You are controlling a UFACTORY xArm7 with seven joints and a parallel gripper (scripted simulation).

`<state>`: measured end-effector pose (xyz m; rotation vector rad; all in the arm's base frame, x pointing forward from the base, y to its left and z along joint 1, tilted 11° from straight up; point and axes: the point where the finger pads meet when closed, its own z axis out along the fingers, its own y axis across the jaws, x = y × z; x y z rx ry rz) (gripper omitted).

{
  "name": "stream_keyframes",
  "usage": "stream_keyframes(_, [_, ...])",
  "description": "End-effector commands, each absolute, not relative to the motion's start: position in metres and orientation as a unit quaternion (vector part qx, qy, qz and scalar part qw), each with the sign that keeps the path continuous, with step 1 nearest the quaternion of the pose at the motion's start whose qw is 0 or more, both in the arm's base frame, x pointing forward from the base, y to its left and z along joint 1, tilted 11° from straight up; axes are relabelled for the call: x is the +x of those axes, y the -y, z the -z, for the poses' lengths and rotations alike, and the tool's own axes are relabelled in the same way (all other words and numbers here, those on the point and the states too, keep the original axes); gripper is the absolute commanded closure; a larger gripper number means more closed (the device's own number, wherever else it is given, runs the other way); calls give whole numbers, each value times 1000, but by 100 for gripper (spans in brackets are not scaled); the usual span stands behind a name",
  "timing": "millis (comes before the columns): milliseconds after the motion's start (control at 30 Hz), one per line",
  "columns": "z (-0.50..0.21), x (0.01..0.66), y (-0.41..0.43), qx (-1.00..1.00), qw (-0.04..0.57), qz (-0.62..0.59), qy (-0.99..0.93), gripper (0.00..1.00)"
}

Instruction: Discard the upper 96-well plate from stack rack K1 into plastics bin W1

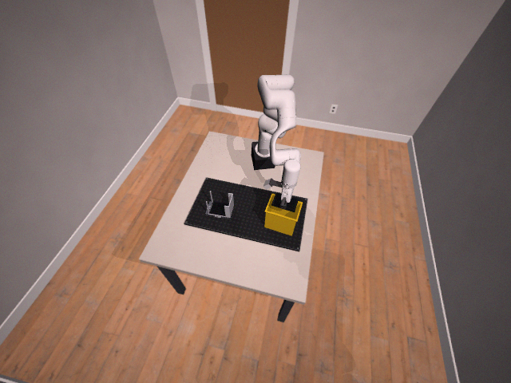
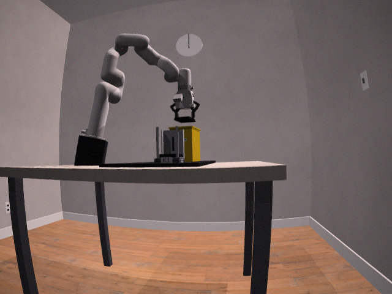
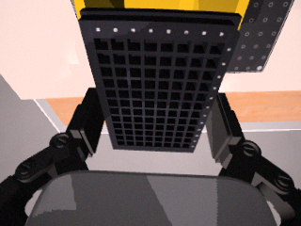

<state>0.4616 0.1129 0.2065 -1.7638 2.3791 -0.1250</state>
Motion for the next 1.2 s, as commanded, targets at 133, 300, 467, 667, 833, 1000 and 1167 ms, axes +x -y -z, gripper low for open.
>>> stream_keyframes(133, [-197, 465, -113, -593, 90, 43, -799, 100])
stream_keyframes(300, [-190, 466, -114, -593, 90, 43, -799, 100])
stream_keyframes(467, [-190, 466, -114, -593, 90, 43, -799, 100])
stream_keyframes(667, [-190, 466, -114, -593, 90, 43, -799, 100])
stream_keyframes(833, [-190, 466, -114, -593, 90, 43, -799, 100])
stream_keyframes(1000, [-190, 466, -114, -593, 90, 43, -799, 100])
stream_keyframes(1167, [-189, 466, -114, -593, 90, 43, -799, 100])
